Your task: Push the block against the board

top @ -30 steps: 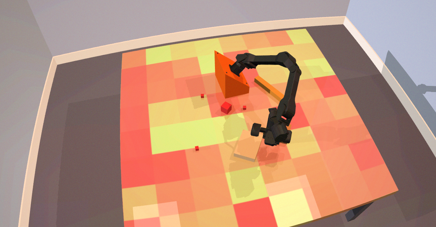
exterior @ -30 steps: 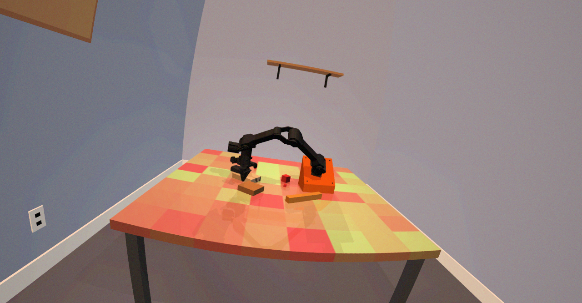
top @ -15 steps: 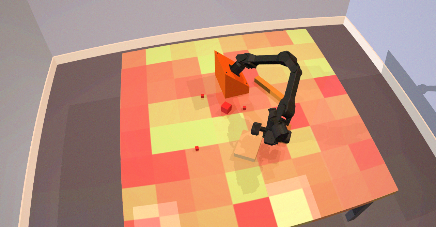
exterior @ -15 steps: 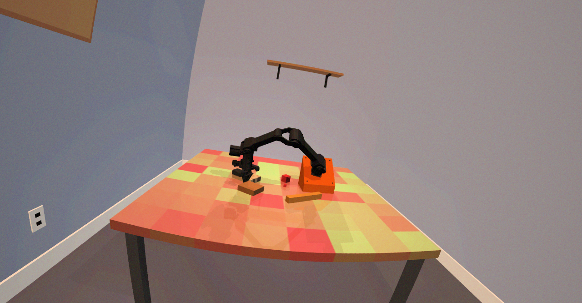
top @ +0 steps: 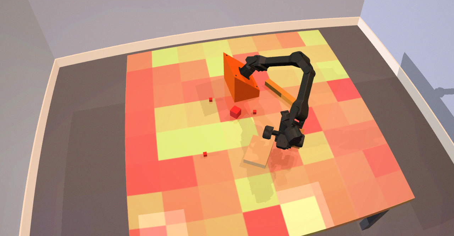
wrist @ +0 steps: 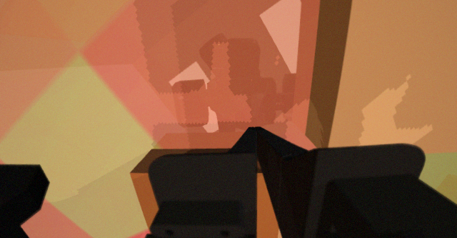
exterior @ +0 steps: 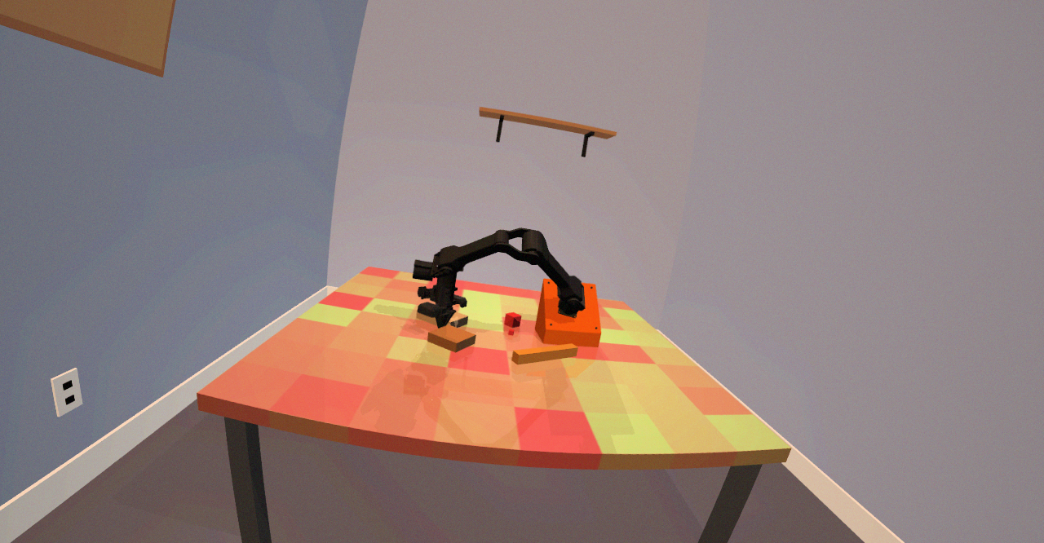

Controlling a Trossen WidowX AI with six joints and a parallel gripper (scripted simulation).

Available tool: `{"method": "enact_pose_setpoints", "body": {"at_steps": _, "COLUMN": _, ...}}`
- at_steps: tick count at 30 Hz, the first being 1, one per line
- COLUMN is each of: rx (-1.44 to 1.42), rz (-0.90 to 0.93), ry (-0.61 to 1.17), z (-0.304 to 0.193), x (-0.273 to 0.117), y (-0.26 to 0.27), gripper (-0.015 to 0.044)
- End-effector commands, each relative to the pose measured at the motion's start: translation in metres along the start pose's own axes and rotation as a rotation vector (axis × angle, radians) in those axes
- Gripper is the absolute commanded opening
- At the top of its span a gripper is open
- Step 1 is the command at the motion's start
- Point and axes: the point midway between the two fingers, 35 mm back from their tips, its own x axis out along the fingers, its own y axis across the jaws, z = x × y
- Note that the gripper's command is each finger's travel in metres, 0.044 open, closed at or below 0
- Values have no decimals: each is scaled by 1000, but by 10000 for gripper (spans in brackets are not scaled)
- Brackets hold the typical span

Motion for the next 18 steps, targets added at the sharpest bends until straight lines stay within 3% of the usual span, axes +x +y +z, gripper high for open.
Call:
{"method": "enact_pose_setpoints", "body": {"at_steps": 1, "rx": 0, "rz": 2, "ry": 2, "z": 6, "x": 0, "y": 0, "gripper": 0}}
{"method": "enact_pose_setpoints", "body": {"at_steps": 18, "rx": -1, "rz": 2, "ry": 1, "z": 34, "x": 0, "y": -1, "gripper": 0}}
